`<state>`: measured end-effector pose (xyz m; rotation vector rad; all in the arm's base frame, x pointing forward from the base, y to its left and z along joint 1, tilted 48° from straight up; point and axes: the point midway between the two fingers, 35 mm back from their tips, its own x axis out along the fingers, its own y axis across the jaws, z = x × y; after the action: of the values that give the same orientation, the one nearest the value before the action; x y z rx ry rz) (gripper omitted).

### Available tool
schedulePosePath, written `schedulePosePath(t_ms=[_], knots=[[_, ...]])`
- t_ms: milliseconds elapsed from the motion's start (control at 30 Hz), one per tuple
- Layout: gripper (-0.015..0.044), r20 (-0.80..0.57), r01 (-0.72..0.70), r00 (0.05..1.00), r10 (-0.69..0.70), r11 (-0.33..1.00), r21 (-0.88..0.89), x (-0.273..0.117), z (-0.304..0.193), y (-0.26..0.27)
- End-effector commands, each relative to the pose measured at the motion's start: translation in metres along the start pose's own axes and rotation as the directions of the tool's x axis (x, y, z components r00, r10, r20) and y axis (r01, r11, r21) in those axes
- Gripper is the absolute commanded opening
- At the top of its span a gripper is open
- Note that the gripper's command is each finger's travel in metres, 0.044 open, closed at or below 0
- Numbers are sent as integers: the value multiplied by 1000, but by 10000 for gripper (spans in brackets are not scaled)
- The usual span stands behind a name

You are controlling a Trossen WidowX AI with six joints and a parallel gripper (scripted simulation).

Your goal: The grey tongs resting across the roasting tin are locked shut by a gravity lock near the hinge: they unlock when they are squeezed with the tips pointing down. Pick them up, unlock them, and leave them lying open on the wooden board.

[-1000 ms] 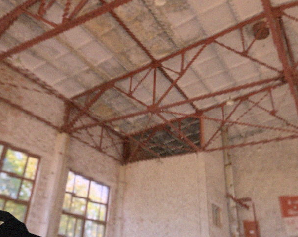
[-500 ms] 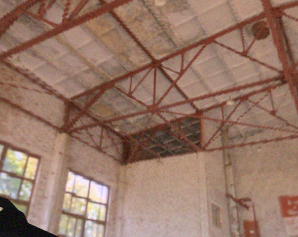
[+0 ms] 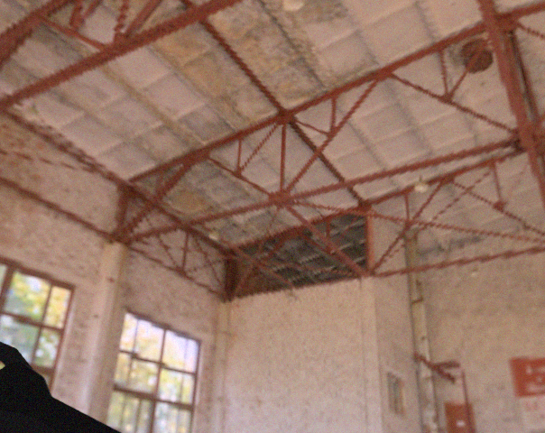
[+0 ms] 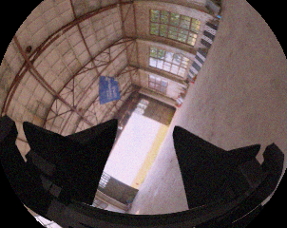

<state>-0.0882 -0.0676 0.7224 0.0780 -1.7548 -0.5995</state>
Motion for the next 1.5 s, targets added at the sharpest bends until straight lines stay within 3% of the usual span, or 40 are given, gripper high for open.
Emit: schedulePosePath(t_ms=[0,800,1233,1467], knots=[[260,-51,-48,998,48,999,-3,-8,-24,17],[260,-381,-291,886,266,957,-9,-83,-166,99],[260,-552,-425,746,372,904,34,-143,-235,134],[260,-668,-506,619,414,860,64,-195,-283,150]])
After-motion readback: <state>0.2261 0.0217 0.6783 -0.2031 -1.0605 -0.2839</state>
